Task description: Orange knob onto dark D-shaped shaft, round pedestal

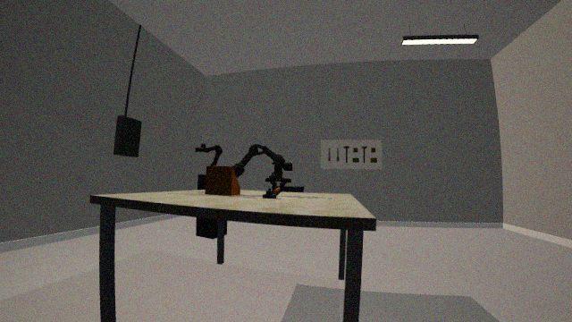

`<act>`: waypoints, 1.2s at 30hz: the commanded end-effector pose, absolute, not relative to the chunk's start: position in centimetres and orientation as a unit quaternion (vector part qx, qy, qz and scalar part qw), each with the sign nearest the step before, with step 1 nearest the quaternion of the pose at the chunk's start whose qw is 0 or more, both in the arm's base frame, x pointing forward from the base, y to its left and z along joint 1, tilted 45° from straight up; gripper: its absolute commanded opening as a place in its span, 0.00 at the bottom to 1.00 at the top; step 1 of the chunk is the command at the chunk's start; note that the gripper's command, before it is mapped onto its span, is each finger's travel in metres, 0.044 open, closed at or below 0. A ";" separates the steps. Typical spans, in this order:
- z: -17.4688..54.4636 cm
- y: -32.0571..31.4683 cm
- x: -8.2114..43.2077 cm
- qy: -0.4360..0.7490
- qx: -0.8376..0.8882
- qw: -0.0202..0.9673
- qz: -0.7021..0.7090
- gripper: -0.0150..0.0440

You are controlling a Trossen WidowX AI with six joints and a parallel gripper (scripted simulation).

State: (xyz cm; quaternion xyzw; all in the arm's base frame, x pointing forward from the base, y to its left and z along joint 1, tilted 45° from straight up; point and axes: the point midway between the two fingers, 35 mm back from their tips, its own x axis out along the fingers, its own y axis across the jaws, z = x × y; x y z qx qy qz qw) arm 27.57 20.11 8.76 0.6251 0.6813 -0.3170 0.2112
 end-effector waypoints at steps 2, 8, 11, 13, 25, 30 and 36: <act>8.5 19.5 27.5 0.691 0.639 0.180 -0.285 0.56; 8.2 18.9 27.5 0.700 0.653 0.144 -0.252 0.56; 8.0 18.7 27.5 0.703 0.659 0.126 -0.235 0.56; 7.8 18.5 27.4 0.705 0.663 0.114 -0.223 0.56; 6.9 17.5 27.3 0.713 0.683 0.040 -0.154 0.56; 6.5 17.1 27.2 0.713 0.690 0.009 -0.124 0.56; 6.0 16.8 27.2 0.712 0.695 -0.024 -0.092 0.56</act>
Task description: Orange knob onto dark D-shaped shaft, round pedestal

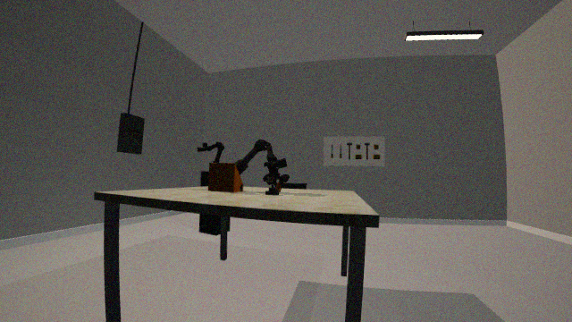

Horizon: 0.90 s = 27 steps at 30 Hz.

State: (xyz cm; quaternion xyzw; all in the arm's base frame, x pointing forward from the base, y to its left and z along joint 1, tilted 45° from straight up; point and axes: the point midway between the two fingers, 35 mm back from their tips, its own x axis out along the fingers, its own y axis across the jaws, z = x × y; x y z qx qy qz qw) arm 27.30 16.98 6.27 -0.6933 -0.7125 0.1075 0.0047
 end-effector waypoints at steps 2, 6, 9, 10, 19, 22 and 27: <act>5.8 16.7 27.2 -0.712 -0.697 0.031 0.086 0.56; 5.4 16.7 27.5 -0.709 -0.699 0.042 0.080 0.56; 5.2 16.6 27.8 -0.710 -0.699 0.043 0.074 0.56; 5.2 16.6 27.9 -0.710 -0.699 0.044 0.072 0.56; 4.0 16.4 27.4 -0.705 -0.692 0.099 0.117 0.56; 4.6 15.8 27.7 -0.707 -0.695 0.083 0.100 0.60; 4.6 15.8 27.7 -0.707 -0.695 0.083 0.100 0.69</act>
